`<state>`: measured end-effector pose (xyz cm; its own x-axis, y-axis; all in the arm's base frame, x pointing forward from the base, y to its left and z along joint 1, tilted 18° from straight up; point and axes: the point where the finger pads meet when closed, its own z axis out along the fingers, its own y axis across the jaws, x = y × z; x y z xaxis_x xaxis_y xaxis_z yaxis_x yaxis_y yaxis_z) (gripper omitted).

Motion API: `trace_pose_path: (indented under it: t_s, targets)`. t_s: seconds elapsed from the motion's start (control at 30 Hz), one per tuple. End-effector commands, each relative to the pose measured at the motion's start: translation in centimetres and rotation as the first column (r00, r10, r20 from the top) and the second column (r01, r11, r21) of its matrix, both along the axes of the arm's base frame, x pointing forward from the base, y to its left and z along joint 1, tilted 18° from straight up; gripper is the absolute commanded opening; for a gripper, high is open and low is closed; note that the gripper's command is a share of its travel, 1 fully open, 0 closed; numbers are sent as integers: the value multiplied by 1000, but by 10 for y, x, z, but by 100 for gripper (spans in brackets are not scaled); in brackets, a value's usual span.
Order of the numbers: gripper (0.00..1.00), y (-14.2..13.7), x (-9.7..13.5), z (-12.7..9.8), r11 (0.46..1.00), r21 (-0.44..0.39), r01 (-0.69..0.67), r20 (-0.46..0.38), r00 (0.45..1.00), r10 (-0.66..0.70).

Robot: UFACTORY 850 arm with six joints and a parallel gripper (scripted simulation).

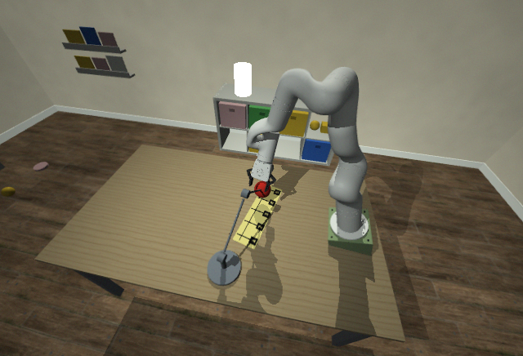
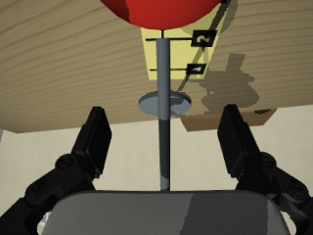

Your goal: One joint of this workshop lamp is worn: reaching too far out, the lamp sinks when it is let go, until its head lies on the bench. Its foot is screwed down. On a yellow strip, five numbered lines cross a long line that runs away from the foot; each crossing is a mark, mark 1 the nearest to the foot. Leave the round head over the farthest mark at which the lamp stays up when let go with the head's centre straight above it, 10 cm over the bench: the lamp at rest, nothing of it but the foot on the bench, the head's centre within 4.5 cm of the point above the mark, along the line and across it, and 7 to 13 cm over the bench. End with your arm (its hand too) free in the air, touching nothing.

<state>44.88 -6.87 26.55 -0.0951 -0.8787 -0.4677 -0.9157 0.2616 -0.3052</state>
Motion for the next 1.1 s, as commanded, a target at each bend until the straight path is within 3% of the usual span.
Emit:
trace_pose_path:
  t_s: [0.0,0.73,1.07]
  targets:
    - [100,-9,-8,19,1000,0,-1,0,1000,1]
    - [100,-39,-38,82,1000,-1,0,2,1000,0]
    - [100,-38,-36,78,1000,-2,1,2,1000,-1]
